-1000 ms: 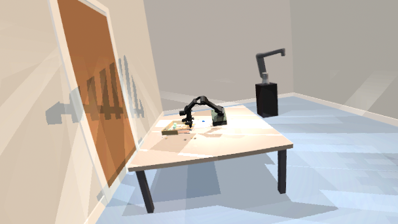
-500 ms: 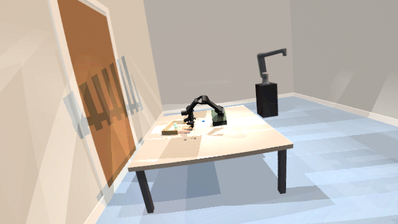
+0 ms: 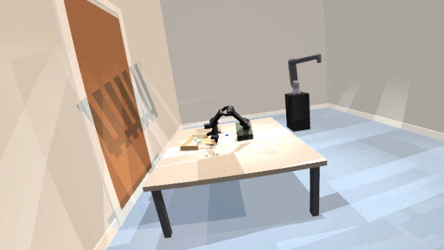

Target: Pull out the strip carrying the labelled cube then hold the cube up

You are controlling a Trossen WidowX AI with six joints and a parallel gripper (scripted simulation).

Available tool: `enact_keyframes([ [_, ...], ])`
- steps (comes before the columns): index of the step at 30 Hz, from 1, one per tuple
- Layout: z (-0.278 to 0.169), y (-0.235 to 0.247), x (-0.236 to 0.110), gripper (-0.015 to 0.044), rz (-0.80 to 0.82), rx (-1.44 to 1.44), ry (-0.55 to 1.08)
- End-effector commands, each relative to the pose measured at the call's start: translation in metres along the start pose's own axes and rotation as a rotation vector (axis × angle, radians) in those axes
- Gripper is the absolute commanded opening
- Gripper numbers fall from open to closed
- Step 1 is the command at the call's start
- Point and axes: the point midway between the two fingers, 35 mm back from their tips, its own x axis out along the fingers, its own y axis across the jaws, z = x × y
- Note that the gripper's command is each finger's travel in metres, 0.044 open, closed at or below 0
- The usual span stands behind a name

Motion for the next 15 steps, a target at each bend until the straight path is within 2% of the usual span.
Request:
enact_keyframes([
  [1, -0.013, 0.0, 0.007, 0.0, 0.001, 0.012, 0.028],
  [15, -0.035, -0.001, 0.006, 0.0, 0.001, 0.014, 0.029],
])
